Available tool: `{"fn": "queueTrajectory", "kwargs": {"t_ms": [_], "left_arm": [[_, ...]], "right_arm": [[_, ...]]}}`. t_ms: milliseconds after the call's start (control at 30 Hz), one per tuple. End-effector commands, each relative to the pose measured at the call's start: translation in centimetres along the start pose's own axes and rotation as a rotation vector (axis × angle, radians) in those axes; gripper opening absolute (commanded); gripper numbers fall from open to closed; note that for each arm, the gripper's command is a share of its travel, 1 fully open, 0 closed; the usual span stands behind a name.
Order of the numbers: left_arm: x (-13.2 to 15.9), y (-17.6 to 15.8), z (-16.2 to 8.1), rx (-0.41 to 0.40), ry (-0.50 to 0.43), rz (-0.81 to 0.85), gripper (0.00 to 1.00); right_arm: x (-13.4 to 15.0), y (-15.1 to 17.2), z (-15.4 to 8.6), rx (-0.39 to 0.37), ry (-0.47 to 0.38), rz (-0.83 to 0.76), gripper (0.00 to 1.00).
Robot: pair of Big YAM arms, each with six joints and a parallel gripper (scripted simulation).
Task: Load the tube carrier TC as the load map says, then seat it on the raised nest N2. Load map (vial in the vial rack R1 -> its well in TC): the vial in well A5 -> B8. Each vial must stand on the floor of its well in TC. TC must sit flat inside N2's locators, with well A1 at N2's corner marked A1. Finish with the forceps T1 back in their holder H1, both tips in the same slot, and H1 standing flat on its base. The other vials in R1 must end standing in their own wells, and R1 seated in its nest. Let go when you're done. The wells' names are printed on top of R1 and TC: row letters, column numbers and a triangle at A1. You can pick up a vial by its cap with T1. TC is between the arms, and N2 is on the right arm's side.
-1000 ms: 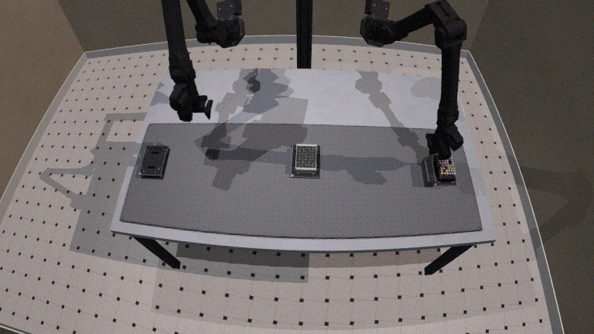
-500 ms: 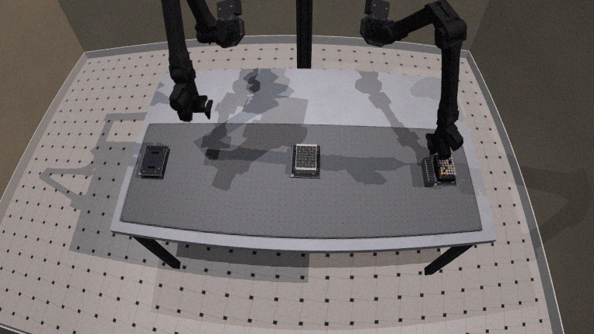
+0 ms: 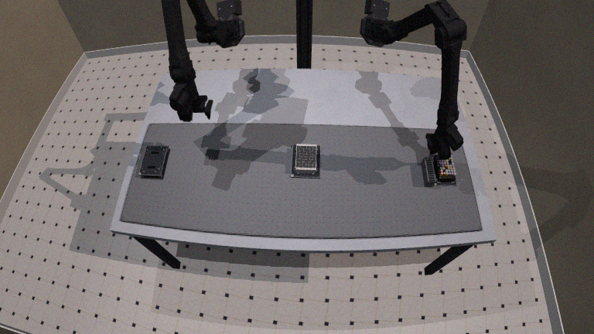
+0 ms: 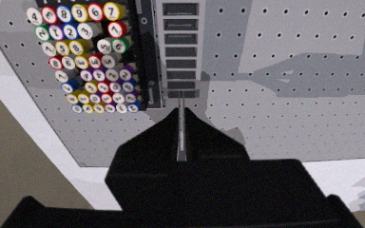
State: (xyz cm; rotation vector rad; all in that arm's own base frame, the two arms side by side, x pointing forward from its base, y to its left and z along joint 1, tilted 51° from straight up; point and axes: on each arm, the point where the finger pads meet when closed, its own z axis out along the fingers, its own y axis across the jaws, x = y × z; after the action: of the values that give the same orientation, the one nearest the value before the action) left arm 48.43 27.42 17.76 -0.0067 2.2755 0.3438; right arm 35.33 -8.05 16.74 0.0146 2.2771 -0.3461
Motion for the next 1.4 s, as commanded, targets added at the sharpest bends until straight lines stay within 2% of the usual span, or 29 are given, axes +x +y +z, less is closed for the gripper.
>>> {"fn": "queueTrajectory", "kwargs": {"t_ms": [0, 33, 133, 200, 233, 333, 633, 700, 800, 1267, 1333, 1367], "left_arm": [[-0.6, 0.3, -0.3, -0.009, -0.012, 0.0, 0.07], [-0.8, 0.5, -1.2, -0.015, -0.016, -0.008, 0.07], [-0.3, 0.5, -1.4, -0.014, -0.009, -0.01, 0.07], [-0.3, 0.5, -1.4, -0.014, -0.009, -0.01, 0.07], [0.6, 0.3, -0.4, -0.003, 0.012, -0.014, 0.07], [-0.2, 0.5, -1.6, -0.013, -0.006, -0.008, 0.07], [0.3, 0.3, -1.6, -0.003, 0.007, -0.004, 0.07], [-0.3, 0.4, -2.4, -0.011, -0.008, 0.001, 0.07], [0.0, 0.4, -2.0, -0.01, -0.006, 0.001, 0.07], [-0.3, 0.4, -3.4, -0.01, -0.009, 0.006, 0.07], [-0.3, 0.4, -3.4, -0.01, -0.009, 0.006, 0.07], [0.4, 0.3, -2.2, 0.0, 0.009, 0.0, 0.07]], "right_arm": [[-0.8, -0.1, -0.3, 0.001, -0.017, -0.013, 1.0], [-0.8, -0.1, -0.3, 0.001, -0.017, -0.013, 1.0], [-0.8, -0.1, -0.3, 0.001, -0.017, -0.013, 1.0], [-0.8, -0.1, -0.3, 0.001, -0.017, -0.013, 1.0], [-0.8, -0.1, -0.3, 0.001, -0.017, -0.013, 1.0], [-0.8, -0.1, -0.3, 0.001, -0.017, -0.013, 1.0], [-0.8, -0.1, -0.3, 0.001, -0.017, -0.013, 1.0], [-0.8, -0.1, -0.3, 0.001, -0.017, -0.013, 1.0], [-0.8, -0.1, -0.3, 0.001, -0.017, -0.013, 1.0], [-0.8, -0.1, -0.3, 0.001, -0.017, -0.013, 1.0], [-0.8, -0.1, -0.3, 0.001, -0.017, -0.013, 1.0], [-0.8, -0.1, -0.3, 0.001, -0.017, -0.013, 1.0]]}}
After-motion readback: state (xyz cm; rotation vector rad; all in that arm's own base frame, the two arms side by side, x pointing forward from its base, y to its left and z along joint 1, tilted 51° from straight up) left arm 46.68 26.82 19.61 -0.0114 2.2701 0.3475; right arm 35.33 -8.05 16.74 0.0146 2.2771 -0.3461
